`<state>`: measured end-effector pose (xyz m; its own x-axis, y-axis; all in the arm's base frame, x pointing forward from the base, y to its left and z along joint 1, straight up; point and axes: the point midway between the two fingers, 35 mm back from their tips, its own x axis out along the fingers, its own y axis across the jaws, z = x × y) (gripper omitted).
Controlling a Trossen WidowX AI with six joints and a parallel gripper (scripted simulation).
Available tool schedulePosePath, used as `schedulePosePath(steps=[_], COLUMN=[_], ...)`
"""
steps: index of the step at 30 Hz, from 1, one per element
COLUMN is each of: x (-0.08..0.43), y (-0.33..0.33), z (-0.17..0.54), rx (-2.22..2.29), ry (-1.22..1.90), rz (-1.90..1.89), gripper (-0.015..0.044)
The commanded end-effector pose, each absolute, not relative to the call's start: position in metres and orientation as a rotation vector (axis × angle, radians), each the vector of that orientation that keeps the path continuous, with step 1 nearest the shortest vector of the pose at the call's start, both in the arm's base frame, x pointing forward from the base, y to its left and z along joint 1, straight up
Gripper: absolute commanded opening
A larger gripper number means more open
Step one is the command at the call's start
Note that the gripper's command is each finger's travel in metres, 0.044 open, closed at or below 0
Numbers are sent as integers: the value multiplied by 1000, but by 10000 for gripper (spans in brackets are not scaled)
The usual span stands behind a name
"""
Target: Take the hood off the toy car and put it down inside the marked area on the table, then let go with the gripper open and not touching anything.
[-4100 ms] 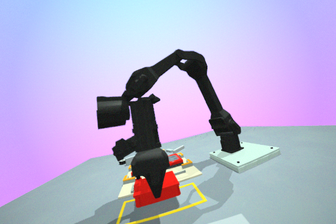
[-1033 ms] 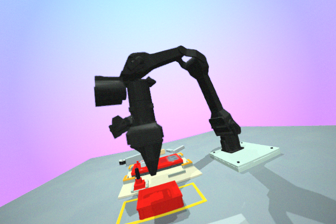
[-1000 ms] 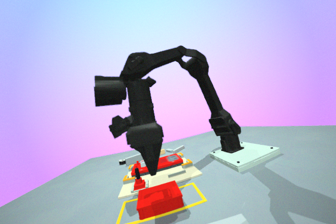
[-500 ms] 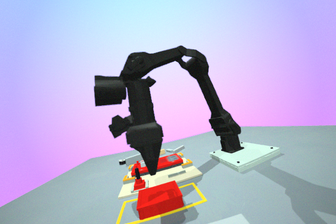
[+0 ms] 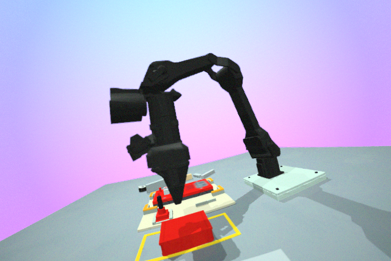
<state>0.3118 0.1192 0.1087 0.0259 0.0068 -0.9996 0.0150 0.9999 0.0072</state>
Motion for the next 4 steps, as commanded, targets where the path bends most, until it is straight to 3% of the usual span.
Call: schedulePosePath(steps=[1,4], x=[312,312], y=[119,119], z=[109,109], rx=[18,18], ry=[1547,1547], rz=[-4,-4], gripper=[440,440])
